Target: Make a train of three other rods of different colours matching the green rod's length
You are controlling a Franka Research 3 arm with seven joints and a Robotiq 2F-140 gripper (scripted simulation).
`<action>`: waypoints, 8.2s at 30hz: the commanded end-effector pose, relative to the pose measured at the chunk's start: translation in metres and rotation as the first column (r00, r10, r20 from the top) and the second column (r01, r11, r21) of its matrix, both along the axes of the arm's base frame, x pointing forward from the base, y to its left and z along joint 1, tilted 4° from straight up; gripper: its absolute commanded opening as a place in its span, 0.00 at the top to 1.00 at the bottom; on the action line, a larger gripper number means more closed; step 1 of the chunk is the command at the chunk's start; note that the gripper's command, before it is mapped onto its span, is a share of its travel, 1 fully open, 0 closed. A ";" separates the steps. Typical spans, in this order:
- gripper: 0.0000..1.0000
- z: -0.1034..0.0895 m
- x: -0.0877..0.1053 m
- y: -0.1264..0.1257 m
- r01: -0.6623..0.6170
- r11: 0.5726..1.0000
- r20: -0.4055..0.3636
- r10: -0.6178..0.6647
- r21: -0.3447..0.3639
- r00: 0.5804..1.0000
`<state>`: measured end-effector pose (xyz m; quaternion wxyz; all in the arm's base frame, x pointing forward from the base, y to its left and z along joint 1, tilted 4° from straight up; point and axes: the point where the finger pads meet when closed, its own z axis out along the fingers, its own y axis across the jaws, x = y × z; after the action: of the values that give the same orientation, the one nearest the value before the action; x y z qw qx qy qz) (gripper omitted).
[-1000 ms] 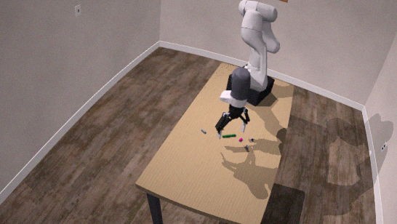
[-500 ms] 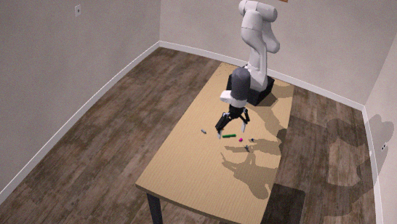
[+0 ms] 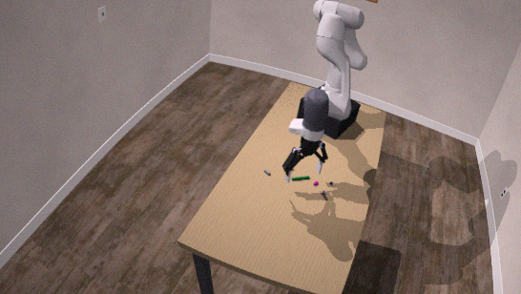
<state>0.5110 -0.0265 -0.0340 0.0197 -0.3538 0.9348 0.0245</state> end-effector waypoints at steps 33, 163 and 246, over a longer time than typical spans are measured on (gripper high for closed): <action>0.00 -0.001 0.001 -0.016 -0.317 0.948 0.020 0.317 -0.011 0.948; 0.00 -0.005 -0.025 -0.053 -0.944 0.324 0.042 0.946 -0.058 0.322; 0.00 -0.007 -0.082 -0.073 -0.708 -0.697 0.006 0.712 -0.118 -0.702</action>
<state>0.4287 -0.0981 -0.0409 0.0317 -0.9983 0.0475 -0.0111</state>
